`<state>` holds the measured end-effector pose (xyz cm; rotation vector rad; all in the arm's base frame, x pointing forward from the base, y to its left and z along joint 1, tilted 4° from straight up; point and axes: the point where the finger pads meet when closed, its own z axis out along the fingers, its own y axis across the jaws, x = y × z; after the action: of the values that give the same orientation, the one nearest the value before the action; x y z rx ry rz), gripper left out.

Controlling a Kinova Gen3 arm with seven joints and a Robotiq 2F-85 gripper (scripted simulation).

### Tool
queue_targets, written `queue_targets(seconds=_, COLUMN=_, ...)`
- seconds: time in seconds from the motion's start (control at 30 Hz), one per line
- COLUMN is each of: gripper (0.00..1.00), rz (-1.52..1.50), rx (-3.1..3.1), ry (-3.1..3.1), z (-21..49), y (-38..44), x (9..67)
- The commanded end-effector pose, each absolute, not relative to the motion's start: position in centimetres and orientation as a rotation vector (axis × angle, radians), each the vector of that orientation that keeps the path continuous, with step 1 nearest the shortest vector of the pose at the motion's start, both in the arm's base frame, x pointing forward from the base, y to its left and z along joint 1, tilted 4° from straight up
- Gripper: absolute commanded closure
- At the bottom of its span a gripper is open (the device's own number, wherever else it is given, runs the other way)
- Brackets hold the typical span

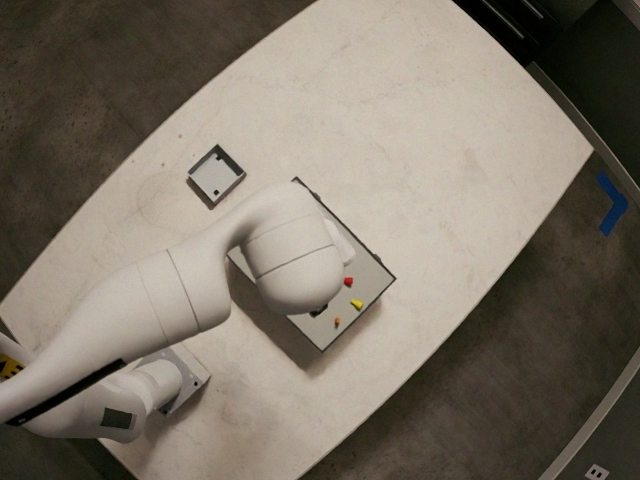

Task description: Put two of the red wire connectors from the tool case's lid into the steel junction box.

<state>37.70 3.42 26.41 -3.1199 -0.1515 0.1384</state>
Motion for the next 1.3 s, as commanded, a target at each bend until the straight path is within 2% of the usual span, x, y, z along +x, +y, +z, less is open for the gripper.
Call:
queue_targets(seconds=0.0, gripper=0.00, rz=0.104, rx=-3.105, ry=-0.138, z=29.1, y=3.0, x=36.2)
queue_targets(seconds=1.27, gripper=0.00, rz=0.108, rx=-3.104, ry=-0.112, z=30.3, y=2.2, x=34.9)
